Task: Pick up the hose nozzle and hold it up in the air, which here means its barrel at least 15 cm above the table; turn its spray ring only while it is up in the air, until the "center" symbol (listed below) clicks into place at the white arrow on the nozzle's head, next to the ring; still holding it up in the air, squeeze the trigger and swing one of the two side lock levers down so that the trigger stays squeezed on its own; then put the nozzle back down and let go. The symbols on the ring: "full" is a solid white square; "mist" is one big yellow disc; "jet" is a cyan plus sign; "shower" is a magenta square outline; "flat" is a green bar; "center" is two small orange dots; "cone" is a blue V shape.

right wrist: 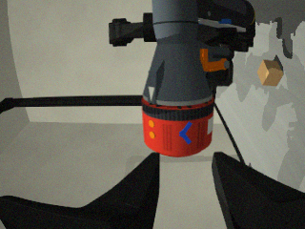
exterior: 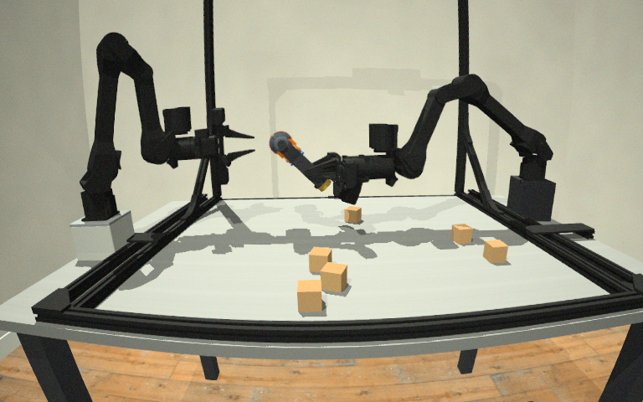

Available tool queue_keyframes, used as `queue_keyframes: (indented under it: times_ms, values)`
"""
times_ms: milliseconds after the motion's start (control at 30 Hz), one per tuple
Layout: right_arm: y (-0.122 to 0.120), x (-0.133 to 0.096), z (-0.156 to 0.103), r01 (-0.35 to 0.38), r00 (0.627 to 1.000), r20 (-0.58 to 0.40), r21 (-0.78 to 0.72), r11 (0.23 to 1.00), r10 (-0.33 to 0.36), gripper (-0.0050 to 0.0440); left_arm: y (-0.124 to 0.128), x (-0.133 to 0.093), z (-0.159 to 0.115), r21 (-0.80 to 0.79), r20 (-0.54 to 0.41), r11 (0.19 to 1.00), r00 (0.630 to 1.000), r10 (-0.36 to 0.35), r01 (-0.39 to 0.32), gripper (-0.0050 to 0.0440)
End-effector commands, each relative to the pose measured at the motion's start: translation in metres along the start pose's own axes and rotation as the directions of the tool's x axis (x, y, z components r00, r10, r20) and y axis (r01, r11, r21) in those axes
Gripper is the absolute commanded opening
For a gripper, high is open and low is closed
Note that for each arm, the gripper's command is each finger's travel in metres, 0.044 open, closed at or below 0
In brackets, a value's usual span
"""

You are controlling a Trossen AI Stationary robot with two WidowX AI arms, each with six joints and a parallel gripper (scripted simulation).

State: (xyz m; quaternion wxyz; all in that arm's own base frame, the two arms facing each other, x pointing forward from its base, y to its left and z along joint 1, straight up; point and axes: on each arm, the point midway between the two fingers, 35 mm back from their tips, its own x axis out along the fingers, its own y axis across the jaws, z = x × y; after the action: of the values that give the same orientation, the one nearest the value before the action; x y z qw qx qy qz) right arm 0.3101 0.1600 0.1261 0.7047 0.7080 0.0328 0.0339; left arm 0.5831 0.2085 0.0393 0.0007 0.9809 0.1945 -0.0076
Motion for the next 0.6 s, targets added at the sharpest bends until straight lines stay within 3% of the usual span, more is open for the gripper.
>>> queue_keyframes:
  times_ms: [0, 100, 567]
  values:
    - [-0.0005, -0.0004, 0.0002, 0.001, 1.0, 0.0, -0.001, 1.0, -0.001, 0.0072, 0.0002, 0.0006, -0.0047, -0.002, -0.015, 1.0, 1.0, 0.0, 0.0, 0.0]
    - [-0.0005, -0.0004, 0.0002, 0.001, 1.0, 0.0, -0.001, 1.0, -0.001, 0.0, 0.0002, 0.0006, -0.0047, -0.002, -0.015, 1.0, 1.0, 0.0, 0.0, 0.0]
    - [-0.0005, -0.0004, 0.0002, 0.001, 1.0, 0.0, -0.001, 1.0, -0.001, 0.0, 0.0002, 0.0006, -0.0047, -0.002, -0.015, 1.0, 1.0, 0.0, 0.0, 0.0]
